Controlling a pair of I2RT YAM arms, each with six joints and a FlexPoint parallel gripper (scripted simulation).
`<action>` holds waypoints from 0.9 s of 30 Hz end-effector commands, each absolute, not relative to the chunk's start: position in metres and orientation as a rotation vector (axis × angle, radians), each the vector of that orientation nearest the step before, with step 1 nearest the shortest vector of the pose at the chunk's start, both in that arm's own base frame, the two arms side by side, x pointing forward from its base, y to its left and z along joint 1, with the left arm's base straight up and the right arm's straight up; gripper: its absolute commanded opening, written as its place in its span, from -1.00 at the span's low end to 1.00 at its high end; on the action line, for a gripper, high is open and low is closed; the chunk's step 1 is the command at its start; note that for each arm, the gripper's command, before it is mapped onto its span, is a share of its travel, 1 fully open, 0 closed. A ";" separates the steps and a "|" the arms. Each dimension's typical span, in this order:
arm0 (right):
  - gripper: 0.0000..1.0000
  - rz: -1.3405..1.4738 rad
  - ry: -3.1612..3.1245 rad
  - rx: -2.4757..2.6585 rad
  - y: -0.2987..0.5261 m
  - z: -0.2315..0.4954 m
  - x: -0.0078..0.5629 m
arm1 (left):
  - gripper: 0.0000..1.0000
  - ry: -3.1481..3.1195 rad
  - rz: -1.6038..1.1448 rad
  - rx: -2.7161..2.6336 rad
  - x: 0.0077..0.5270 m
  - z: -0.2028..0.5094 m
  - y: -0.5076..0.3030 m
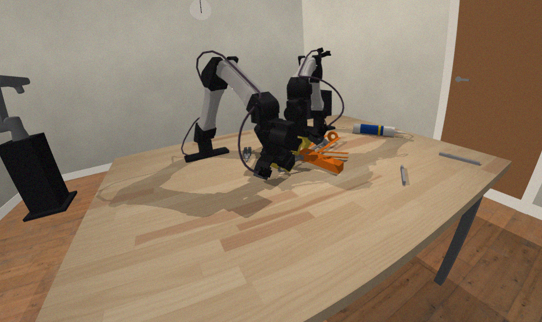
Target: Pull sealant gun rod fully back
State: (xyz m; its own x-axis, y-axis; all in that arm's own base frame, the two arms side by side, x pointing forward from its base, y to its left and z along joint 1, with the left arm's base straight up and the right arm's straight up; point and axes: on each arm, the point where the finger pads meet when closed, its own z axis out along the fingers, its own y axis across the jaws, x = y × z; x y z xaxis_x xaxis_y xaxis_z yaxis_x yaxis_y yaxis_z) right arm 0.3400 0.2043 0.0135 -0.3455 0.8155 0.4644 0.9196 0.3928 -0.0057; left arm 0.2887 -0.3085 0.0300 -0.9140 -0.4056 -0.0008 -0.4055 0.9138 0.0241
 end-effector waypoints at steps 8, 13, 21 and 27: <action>-0.44 -0.390 -2.258 -1.493 0.203 0.019 0.340 | -0.08 -3.073 -0.046 0.640 0.289 0.027 -0.311; -0.66 -0.397 -2.266 -1.493 0.202 0.022 0.341 | -0.08 -3.073 -0.046 0.640 0.289 0.027 -0.311; -0.48 -0.398 -2.285 -1.520 0.199 0.022 0.346 | -0.08 -3.059 -0.114 0.638 0.288 0.019 -0.306; -0.48 -0.400 -2.305 -1.533 0.194 0.024 0.352 | -0.08 -3.046 -0.159 0.640 0.285 0.018 -0.302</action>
State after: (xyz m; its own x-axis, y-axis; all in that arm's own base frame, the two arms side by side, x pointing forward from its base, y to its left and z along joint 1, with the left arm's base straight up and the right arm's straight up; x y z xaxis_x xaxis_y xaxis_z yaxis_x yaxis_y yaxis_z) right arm 0.3402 0.2039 0.0123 -0.3477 0.8146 0.4643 0.9191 0.3940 -0.0028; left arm 0.2889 -0.3091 0.0302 -0.9142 -0.4052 0.0010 -0.4049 0.9137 0.0352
